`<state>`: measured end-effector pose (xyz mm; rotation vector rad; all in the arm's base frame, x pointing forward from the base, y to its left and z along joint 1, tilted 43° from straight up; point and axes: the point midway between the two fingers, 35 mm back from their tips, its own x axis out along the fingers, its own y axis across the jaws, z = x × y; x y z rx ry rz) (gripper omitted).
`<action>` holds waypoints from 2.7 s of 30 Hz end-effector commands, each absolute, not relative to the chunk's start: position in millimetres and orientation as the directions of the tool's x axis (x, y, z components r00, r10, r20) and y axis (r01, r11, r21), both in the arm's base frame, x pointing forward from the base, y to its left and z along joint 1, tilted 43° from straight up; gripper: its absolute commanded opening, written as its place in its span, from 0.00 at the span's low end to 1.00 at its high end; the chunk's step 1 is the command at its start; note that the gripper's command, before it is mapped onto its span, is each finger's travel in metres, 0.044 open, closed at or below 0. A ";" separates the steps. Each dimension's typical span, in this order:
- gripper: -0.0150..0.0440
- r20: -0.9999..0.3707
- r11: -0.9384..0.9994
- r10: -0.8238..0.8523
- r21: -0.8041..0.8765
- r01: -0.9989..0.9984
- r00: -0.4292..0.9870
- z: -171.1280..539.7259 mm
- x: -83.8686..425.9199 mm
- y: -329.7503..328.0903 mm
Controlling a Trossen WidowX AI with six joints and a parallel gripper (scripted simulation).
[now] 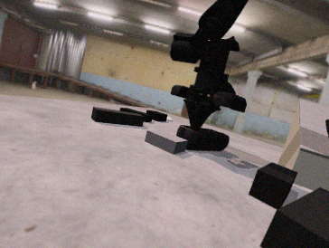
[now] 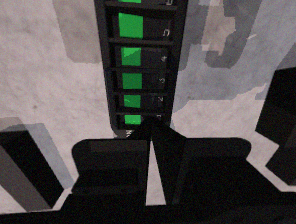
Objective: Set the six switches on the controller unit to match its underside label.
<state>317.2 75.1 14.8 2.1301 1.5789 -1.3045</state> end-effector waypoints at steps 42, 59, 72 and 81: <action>0.25 -0.783 -0.547 0.582 -0.179 0.818 0.218 8.9 253.6 50.8; 0.25 -0.784 -0.546 0.582 -0.179 0.818 0.216 -14.8 255.6 72.7; 0.25 -0.783 -0.546 0.584 -0.180 0.818 0.217 -24.7 254.9 83.0; 0.25 -0.783 -0.546 0.584 -0.180 0.818 0.217 -25.5 257.0 82.1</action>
